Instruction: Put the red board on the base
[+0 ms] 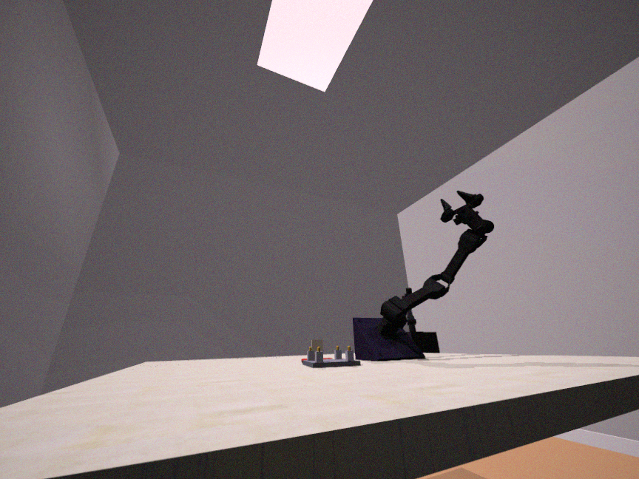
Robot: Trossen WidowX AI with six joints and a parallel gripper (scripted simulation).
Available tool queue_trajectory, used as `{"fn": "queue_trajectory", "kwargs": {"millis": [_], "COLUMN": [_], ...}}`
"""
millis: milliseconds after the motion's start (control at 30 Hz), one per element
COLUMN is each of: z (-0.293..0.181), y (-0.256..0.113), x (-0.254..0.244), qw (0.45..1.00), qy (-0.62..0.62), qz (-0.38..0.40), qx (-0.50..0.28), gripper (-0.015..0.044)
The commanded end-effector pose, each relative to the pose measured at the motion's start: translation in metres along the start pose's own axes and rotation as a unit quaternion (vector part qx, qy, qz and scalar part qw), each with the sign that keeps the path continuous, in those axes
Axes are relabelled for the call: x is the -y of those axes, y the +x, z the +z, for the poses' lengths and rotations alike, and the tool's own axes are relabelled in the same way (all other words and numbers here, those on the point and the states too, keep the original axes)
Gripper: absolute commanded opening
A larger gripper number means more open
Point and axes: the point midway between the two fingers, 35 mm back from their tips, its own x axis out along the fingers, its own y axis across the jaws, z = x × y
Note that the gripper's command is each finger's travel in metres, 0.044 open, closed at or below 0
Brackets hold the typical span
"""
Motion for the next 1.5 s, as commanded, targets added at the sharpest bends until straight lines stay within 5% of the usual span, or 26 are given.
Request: {"fn": "queue_trajectory", "kwargs": {"millis": [0,400,867,1167,1467], "z": [-0.002,-0.17,-0.342,-0.377,-0.359], "y": [0.0,-0.006,0.009,0.031,0.038], "x": [0.0,0.034,0.191,0.336,0.484], "qw": [1.0,0.958,0.761,0.61,0.415], "qy": [-0.002,-0.27,-0.605,-0.728,-0.793], "qz": [0.001,0.032,0.001,-0.082,-0.177], "qx": [-0.001,-0.095,-0.233,-0.303,-0.41], "gripper": [0.0426,0.044,0.044,0.044,0.044]}}
